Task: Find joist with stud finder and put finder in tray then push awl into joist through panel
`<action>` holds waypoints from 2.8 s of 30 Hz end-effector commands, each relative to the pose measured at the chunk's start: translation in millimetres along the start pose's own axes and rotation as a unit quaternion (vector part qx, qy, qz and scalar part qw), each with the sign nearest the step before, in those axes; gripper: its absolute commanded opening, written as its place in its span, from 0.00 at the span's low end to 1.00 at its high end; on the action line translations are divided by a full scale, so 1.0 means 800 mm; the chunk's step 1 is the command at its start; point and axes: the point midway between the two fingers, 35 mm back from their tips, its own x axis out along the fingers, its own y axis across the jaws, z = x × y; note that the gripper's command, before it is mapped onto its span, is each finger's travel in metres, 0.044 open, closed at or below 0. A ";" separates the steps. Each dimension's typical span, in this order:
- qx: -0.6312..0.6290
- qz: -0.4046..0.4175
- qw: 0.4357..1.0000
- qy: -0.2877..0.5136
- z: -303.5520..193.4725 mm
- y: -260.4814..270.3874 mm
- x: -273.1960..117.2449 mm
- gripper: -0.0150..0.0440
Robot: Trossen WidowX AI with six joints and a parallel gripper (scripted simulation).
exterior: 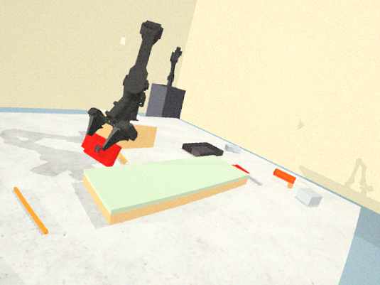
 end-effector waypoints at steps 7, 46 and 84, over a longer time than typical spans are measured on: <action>0.002 0.002 1.000 0.029 0.000 0.000 0.001 0.25; 0.002 0.002 0.994 0.105 0.007 -0.001 0.003 0.25; 0.004 -0.001 0.988 0.155 0.011 -0.001 0.003 0.25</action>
